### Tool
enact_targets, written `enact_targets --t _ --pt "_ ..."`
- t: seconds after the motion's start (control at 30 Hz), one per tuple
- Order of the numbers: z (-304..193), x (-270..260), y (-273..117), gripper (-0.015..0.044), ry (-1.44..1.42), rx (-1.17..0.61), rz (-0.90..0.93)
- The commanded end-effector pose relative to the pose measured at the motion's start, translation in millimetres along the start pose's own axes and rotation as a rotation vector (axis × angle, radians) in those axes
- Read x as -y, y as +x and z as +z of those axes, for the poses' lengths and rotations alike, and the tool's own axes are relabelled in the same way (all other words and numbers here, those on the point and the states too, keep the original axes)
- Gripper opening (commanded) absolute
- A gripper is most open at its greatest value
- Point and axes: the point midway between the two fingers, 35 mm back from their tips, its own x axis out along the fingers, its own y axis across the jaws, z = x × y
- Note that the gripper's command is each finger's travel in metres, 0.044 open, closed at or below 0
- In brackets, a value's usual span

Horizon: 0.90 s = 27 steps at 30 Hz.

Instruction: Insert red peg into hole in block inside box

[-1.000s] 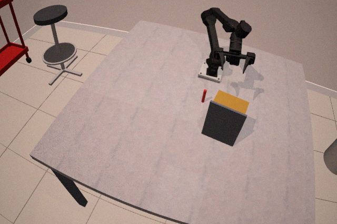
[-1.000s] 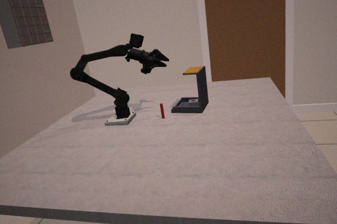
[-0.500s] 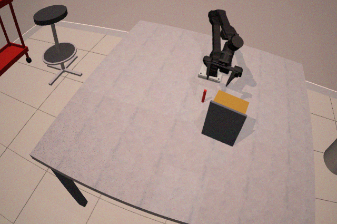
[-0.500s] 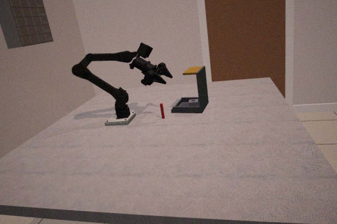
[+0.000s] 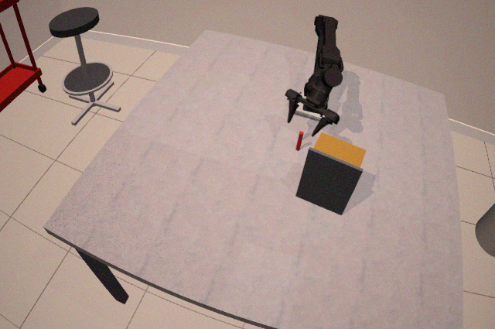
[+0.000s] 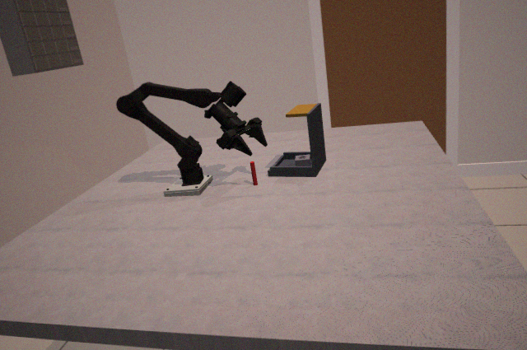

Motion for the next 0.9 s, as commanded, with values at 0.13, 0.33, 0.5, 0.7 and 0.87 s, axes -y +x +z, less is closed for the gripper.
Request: enact_targets --t 0.13,0.33,0.5,0.7,0.87 --pt "7.4 -6.1 -0.3 0.0309 0.009 0.019 0.008" --pt "7.7 -6.2 -0.6 0.022 0.009 0.019 0.008" --pt "7.8 -6.2 -0.7 0.022 0.009 0.019 0.008" --pt "9.4 -5.9 1.5 0.022 0.009 0.019 0.008" --pt "14.2 -5.1 7.8 0.022 0.009 0.019 0.008"
